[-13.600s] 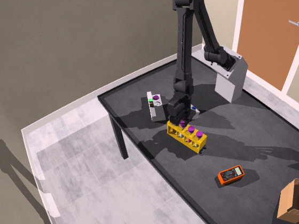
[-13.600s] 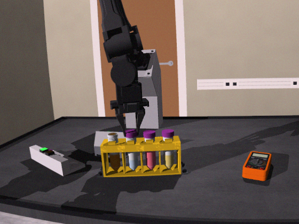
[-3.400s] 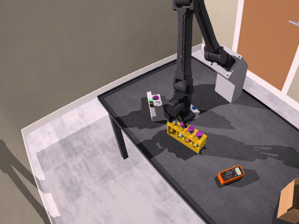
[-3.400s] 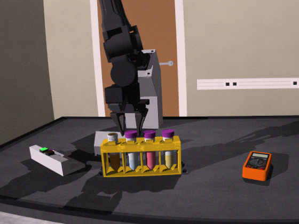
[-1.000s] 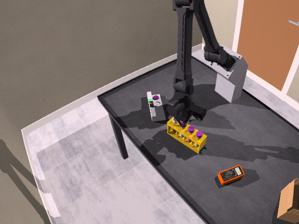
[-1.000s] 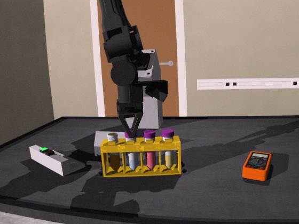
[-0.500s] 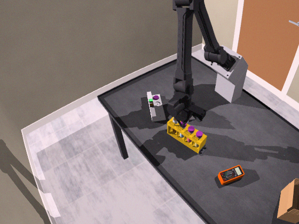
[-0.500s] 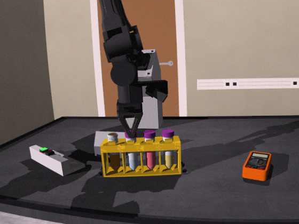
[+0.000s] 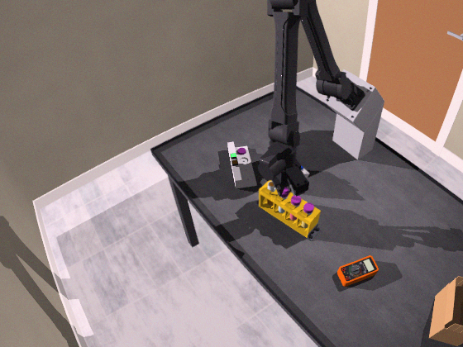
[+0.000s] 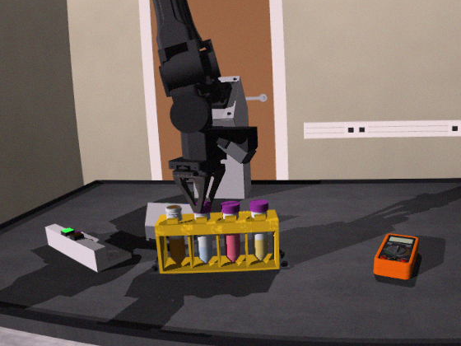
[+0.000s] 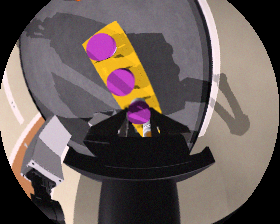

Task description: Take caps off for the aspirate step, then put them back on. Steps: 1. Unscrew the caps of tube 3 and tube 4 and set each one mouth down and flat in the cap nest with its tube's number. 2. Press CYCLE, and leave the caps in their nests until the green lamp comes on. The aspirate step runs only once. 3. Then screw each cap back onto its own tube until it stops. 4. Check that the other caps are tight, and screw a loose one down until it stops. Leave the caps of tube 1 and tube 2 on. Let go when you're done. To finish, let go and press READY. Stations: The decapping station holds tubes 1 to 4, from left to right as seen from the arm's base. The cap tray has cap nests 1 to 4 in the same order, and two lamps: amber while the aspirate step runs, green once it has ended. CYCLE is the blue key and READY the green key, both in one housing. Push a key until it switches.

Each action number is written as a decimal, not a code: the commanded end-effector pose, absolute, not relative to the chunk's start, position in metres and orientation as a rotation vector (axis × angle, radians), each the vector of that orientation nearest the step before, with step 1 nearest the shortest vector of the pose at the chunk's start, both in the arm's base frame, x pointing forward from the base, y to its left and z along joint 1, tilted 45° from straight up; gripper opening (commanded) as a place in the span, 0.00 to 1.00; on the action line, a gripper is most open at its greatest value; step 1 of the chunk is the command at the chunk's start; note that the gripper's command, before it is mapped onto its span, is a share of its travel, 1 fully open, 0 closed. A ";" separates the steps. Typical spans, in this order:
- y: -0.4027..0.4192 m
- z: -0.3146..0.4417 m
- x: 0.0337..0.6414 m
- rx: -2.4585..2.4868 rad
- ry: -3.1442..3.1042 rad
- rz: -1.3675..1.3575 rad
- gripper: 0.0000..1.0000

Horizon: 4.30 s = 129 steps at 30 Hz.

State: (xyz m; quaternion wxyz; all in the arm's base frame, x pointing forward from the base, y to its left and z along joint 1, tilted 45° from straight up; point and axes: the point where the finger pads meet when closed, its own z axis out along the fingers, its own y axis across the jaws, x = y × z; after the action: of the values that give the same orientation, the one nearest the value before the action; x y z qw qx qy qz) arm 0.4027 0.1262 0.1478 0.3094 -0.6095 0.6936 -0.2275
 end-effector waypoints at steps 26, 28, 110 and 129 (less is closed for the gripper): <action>0.132 0.156 0.412 -0.160 2.326 0.027 0.00; 0.132 0.156 0.412 -0.055 2.333 0.072 0.00; 0.134 0.160 0.412 0.314 2.312 0.243 0.49; 0.134 0.160 0.412 -0.560 2.255 -0.137 0.49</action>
State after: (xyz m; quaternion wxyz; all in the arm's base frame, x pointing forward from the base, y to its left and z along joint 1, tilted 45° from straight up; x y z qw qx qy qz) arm 0.4042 0.1235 0.1470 0.3844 -0.1115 0.9162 -0.0212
